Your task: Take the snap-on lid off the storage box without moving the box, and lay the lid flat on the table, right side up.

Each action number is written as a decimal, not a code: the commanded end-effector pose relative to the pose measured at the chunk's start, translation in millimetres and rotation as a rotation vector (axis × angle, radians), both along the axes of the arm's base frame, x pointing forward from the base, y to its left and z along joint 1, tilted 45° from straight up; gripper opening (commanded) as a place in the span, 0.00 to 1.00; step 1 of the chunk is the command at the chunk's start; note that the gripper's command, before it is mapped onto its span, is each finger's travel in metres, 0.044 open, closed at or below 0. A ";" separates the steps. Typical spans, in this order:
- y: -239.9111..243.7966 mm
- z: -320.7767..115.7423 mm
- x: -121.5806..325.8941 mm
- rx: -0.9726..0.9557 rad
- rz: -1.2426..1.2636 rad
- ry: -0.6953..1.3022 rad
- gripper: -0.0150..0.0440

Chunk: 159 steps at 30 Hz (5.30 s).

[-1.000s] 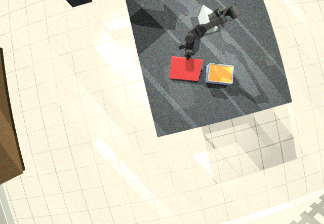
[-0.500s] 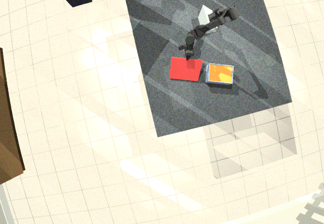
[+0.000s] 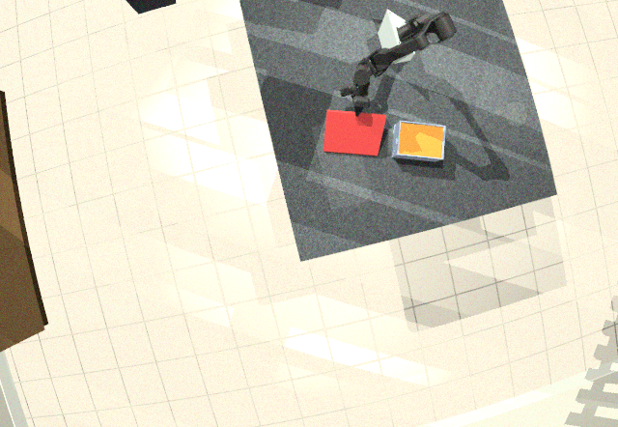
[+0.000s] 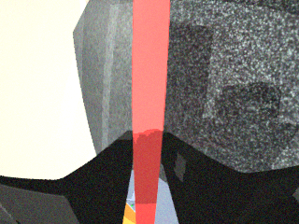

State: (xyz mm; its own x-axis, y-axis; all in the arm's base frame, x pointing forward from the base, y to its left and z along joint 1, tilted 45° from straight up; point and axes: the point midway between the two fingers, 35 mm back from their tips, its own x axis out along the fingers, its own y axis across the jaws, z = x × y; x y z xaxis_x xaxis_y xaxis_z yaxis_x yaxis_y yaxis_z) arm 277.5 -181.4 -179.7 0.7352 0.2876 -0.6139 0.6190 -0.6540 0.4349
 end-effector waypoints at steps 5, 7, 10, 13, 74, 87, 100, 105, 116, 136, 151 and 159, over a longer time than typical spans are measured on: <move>8.8 -8.2 -2.4 0.009 0.002 0.013 0.25; 9.9 -9.4 -2.4 0.009 0.002 0.013 0.25; 11.6 -11.1 -2.4 0.009 0.002 0.013 0.25; 13.3 -12.8 -2.5 0.009 0.002 0.013 0.25; 40.0 -41.0 0.8 0.000 0.000 -0.002 0.30; 41.5 -40.5 -2.5 0.011 0.002 0.012 0.81; 46.8 -35.7 -28.2 0.011 0.002 0.014 1.00; 48.7 -33.8 -38.1 0.011 0.002 0.015 1.00; 52.8 -29.5 -59.8 0.010 0.001 0.017 1.00; 34.2 -9.6 -73.4 0.008 0.001 0.019 1.00; 16.2 12.6 -83.4 0.007 0.001 0.020 1.00; 6.7 24.5 -88.7 0.007 0.001 0.021 1.00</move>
